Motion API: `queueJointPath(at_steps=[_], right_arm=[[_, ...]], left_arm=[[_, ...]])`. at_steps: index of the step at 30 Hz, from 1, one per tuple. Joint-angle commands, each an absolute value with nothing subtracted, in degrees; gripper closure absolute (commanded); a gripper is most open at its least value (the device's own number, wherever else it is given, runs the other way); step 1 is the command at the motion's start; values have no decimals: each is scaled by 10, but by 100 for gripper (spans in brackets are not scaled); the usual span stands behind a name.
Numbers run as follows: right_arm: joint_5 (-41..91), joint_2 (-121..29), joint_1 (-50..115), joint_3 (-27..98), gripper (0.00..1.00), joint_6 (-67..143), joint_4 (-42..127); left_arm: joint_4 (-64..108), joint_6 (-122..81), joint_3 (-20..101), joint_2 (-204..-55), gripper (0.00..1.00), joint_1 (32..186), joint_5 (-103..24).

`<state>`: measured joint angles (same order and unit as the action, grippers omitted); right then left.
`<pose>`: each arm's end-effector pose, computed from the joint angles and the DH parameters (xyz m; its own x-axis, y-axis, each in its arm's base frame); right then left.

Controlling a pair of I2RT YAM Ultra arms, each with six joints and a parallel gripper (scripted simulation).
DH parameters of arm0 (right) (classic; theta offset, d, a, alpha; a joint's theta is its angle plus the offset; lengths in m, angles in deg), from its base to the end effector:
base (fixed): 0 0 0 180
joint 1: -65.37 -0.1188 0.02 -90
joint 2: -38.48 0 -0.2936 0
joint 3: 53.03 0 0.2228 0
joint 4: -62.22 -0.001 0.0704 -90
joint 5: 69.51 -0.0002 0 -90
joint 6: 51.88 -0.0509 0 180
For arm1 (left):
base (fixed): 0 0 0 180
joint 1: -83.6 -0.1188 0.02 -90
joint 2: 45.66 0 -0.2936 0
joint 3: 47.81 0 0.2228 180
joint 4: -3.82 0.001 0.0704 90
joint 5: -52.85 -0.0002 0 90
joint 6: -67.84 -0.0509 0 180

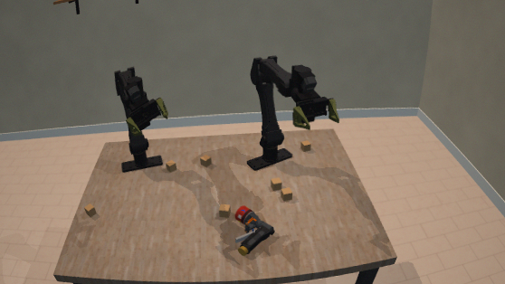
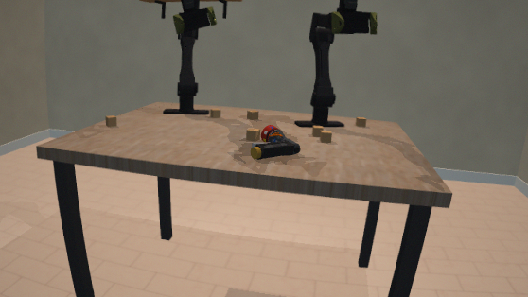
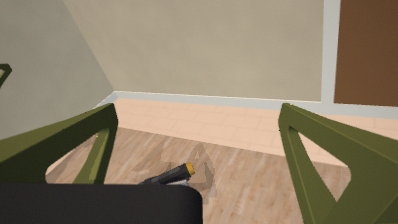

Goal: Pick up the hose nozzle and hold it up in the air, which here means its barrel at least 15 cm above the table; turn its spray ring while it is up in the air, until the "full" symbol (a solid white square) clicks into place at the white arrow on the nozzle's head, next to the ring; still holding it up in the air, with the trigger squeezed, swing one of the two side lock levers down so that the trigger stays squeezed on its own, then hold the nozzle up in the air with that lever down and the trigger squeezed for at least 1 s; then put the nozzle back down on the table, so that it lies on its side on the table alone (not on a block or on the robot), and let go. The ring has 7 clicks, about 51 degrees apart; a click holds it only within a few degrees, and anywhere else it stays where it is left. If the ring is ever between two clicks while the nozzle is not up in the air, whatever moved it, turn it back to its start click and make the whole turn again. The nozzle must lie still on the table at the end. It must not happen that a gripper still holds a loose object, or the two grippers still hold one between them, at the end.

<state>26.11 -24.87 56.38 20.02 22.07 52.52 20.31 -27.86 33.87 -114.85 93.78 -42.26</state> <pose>0.2252 0.0417 0.4185 -0.0697 0.2675 -0.9610 -0.2424 0.9299 0.2765 0.2494 -0.0484 0.4328 -0.0421 0.1081 -0.9932 0.2690 0.9586 0.0929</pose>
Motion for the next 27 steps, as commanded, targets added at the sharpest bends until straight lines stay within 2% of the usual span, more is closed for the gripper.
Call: queueJointPath(at_steps=[1,12,20,21,27], right_arm=[[251,-241,574,220,0,266,493],[199,-204,647,241,0,396,445],[213,-206,648,249,0,377,446],[212,-197,655,250,0,374,449],[205,-211,659,232,0,374,450]], left_arm=[[194,-264,340,-1131,0,926,-414],[191,-215,282,-1053,0,843,-364],[189,-226,298,-1046,0,843,-383],[183,-228,297,-1038,63,831,-380],[193,-224,297,-1061,63,833,-372]])
